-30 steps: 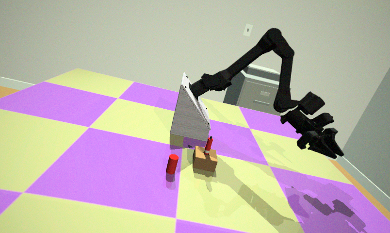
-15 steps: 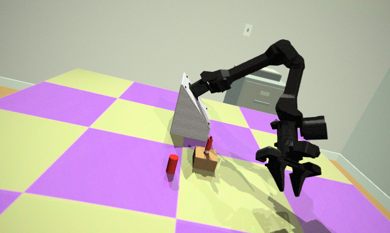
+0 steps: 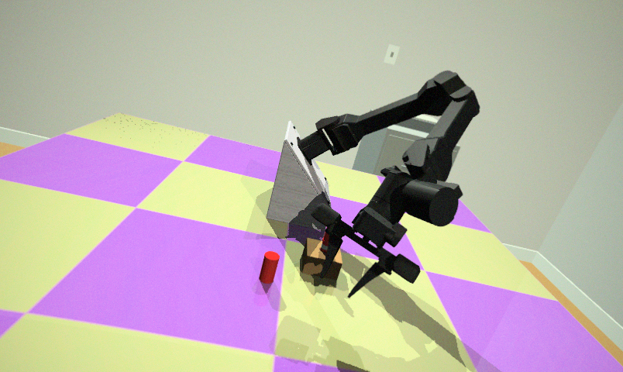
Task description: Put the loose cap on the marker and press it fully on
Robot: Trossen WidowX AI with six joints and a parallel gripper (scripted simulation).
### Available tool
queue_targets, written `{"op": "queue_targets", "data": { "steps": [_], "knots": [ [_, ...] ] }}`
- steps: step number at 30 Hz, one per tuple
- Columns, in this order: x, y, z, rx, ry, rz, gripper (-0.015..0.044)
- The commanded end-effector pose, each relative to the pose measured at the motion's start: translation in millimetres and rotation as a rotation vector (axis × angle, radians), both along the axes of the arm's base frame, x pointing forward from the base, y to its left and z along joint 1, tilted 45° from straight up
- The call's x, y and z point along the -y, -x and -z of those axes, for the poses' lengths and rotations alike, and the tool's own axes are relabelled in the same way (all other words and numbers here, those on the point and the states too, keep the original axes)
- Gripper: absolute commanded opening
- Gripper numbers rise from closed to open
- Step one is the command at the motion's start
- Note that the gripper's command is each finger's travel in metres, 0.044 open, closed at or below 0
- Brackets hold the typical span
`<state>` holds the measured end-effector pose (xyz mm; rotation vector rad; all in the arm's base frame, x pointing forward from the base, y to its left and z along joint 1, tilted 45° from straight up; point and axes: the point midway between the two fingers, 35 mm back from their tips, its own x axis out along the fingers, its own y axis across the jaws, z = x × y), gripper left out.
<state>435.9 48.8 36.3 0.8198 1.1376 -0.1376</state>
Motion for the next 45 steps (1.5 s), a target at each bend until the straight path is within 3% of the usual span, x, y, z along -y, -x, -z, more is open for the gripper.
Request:
{"op": "queue_targets", "data": {
  "steps": [1, 9, 20, 25, 45],
  "knots": [
    [42, 20, 27, -0.249, -0.166, 0.167, 0.0239],
    [112, 77, 47, -0.78, -0.661, 0.626, 0.0239],
    [114, 80, 48, -0.787, -0.669, 0.633, 0.0239],
    [89, 76, 73, -0.788, -0.671, 0.633, 0.0239],
    [67, 72, 96, -0.788, -0.672, 0.633, 0.0239]
  ]
}}
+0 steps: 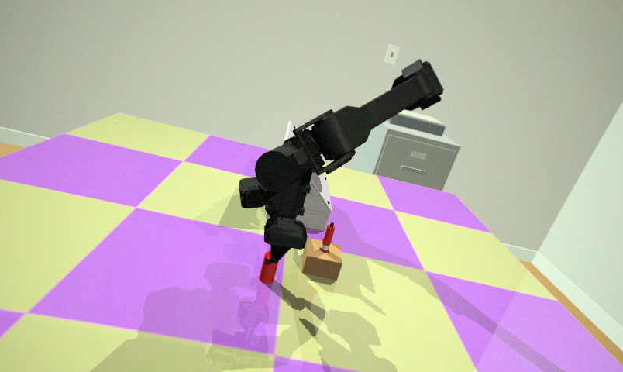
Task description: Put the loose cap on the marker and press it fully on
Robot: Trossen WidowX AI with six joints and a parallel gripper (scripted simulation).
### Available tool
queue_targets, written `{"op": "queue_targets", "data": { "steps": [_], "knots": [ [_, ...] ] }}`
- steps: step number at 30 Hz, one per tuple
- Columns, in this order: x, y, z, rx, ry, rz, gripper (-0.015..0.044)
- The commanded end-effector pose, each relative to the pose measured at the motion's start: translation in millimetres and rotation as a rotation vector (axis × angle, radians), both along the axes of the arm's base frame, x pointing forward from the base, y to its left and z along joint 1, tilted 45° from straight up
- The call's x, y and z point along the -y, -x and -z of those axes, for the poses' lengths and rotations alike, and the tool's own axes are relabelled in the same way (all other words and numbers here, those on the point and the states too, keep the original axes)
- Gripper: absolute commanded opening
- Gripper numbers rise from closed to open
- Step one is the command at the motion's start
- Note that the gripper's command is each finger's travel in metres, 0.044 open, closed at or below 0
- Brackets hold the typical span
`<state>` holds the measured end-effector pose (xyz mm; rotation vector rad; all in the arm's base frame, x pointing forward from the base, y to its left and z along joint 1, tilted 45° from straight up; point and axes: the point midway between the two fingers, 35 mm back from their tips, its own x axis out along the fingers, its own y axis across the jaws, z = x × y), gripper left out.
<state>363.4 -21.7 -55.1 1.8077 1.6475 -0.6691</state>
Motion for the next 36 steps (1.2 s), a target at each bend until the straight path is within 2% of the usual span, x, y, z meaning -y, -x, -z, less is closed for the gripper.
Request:
{"op": "queue_targets", "data": {
  "steps": [1, 24, 28, 36],
  "knots": [
    [-5, 0, 6, -0.005, -0.005, 0.005, 0.0239],
    [-29, -2, 30, -0.005, -0.008, 0.005, 0.0239],
    [-29, -2, 30, -0.005, -0.007, 0.005, 0.0134],
    [-29, -2, 30, -0.005, -0.007, 0.005, 0.0081]
  ]
}}
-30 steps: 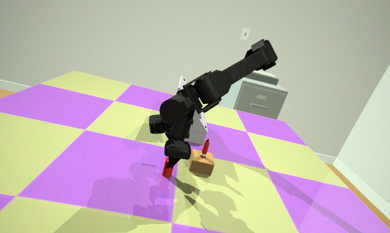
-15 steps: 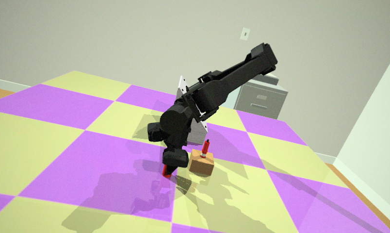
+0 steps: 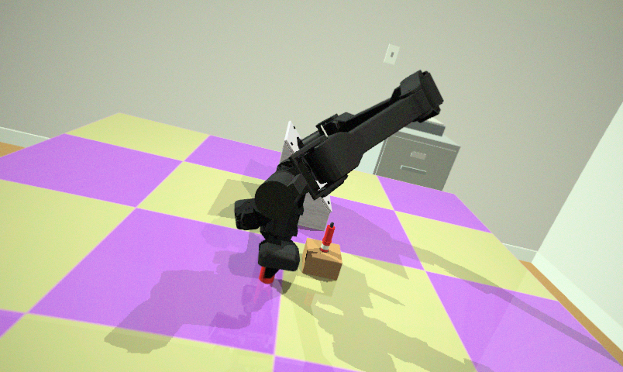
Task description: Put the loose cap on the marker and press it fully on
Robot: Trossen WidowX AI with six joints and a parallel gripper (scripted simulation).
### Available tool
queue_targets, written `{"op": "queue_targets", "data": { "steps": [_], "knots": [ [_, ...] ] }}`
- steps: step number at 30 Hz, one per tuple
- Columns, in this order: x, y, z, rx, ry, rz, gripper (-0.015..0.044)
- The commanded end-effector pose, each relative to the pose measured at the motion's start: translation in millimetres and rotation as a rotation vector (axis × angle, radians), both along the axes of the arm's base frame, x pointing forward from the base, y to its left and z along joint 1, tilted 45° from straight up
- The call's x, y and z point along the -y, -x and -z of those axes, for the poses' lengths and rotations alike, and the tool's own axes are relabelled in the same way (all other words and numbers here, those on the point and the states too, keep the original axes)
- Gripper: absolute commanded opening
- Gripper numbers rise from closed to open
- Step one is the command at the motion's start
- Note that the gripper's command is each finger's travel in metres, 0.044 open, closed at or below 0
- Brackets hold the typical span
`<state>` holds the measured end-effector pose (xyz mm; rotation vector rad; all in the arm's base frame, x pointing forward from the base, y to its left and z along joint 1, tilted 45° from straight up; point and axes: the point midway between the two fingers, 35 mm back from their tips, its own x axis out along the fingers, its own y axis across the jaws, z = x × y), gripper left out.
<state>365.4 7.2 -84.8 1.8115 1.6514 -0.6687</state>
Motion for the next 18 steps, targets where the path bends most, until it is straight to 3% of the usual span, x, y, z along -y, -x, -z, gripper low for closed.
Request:
{"op": "queue_targets", "data": {
  "steps": [1, 4, 18],
  "knots": [
    [0, 0, 0, -0.002, -0.003, 0.004, 0.0074],
    [3, 0, -3, -0.002, -0.002, 0.004, 0.0],
    [37, 5, -36, -0.002, 0.001, 0.004, 0.0]
  ]
}}
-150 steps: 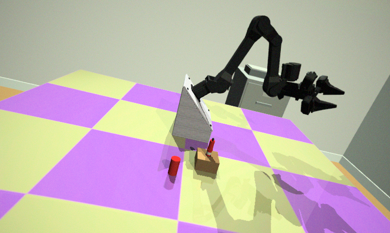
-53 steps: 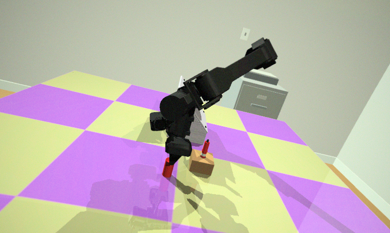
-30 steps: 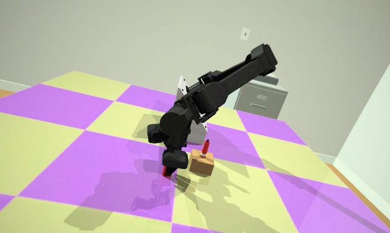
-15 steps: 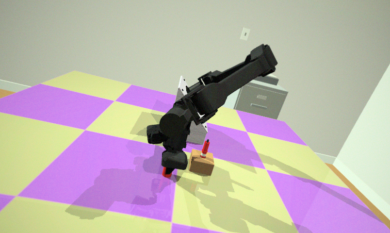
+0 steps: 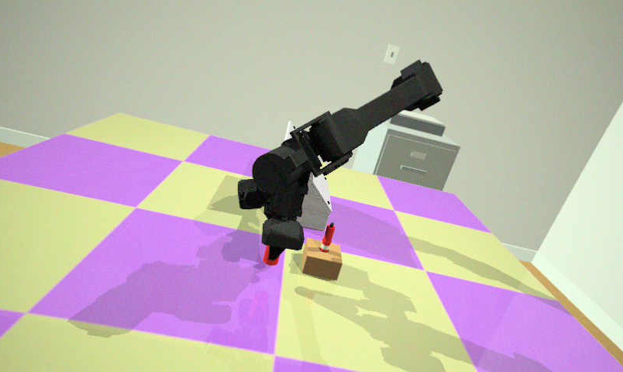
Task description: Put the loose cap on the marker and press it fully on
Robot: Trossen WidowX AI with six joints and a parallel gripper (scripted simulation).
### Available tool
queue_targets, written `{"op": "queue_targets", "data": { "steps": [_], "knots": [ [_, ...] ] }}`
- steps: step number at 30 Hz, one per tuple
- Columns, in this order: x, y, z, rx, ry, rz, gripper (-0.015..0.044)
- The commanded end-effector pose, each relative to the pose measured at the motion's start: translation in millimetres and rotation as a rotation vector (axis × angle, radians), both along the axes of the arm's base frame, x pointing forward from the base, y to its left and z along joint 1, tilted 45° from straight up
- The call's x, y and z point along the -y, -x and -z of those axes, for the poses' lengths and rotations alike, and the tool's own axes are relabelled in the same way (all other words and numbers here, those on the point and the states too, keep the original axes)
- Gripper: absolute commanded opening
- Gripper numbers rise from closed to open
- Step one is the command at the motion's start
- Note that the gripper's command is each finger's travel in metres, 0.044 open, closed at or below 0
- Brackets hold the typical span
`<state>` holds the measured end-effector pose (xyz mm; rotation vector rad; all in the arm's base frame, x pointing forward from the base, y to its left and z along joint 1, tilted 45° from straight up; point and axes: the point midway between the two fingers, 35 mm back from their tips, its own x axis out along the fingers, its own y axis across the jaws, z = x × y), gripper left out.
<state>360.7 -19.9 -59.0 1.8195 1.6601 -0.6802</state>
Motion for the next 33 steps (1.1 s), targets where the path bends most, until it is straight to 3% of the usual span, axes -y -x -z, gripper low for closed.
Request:
{"op": "queue_targets", "data": {
  "steps": [1, 33],
  "knots": [
    [12, 0, -13, 0.011, 0.007, 0.0, 0.0],
    [-3, 38, -83, -0.001, 0.009, 0.004, 0.0]
  ]
}}
